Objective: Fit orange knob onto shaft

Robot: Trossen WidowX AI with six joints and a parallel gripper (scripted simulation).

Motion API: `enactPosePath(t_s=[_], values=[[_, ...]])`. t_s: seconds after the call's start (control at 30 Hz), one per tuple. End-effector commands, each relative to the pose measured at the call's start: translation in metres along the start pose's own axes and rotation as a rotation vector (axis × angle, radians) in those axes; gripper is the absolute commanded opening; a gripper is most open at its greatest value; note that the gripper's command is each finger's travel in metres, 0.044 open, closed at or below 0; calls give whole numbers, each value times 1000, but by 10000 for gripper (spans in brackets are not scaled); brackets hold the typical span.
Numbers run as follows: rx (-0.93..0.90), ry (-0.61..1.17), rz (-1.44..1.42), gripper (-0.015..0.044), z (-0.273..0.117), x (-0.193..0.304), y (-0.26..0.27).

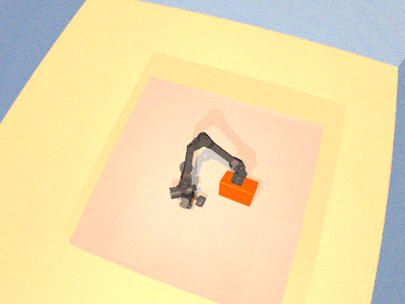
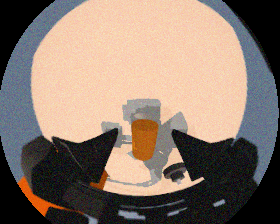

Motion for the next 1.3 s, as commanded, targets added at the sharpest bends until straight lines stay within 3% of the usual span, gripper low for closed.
enactPosePath(t_s=[0.0,0.13,0.4,0.63,1.03,1.27], values=[[0,8,-6,440,7,1,1],[0,9,-6,440,11,1,1],[0,9,-6,240,11,1,1],[0,9,-6,240,11,1,1],[-1,6,-6,181,11,2,1],[-24,-97,-2,181,7,16,-1]])
Point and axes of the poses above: the point midway between the two fingers, 35 mm back from their tips, its own z axis out along the fingers, its own y axis across the jaws, x = y × z, the point moved 9 cm from there along -z, back along the fingers, and after that the axes turned 11 degrees about z, right-handed, at the moved point
